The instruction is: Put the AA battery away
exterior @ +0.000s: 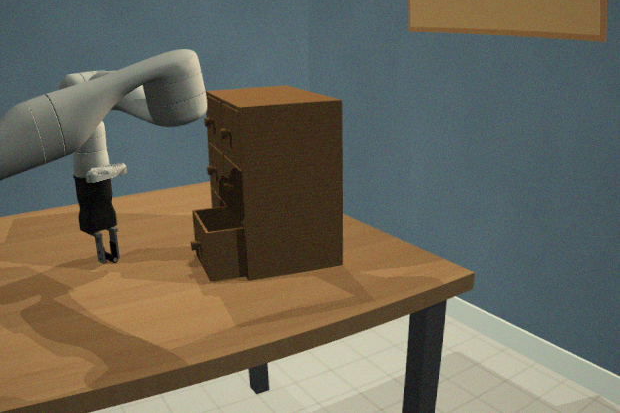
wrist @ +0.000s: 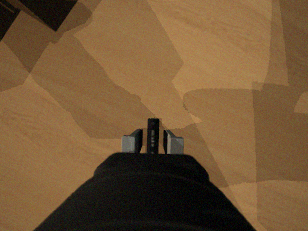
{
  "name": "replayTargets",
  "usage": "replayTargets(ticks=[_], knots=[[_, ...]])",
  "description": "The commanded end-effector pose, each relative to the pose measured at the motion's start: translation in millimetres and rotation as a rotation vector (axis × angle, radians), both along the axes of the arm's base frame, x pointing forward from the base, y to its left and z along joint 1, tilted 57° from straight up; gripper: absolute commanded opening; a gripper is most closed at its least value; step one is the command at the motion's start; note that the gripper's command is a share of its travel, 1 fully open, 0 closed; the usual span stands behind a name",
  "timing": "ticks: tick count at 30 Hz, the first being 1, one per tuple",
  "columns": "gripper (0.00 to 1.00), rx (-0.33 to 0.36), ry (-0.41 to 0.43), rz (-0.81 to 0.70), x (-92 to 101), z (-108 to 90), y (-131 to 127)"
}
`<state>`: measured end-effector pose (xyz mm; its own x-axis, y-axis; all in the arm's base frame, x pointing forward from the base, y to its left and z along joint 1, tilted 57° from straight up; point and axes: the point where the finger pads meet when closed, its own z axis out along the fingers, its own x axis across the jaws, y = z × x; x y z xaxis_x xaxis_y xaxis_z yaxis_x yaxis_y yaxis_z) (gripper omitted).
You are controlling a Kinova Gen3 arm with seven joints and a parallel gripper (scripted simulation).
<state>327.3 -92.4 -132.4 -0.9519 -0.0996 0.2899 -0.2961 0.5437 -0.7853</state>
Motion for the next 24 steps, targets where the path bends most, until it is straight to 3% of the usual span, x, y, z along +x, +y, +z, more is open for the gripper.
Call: replayTargets(ticks=[1,17,18,24], knots=[[0.61,0.001,-0.001,0.001,0.5,0.2,0.8],[0.61,0.001,-0.001,0.001,0.5,0.2,0.8],[0.31,0.001,-0.001,0.001,0.5,0.2,0.8],[0.31,0.001,-0.001,0.001,0.5,0.2,0.8]])
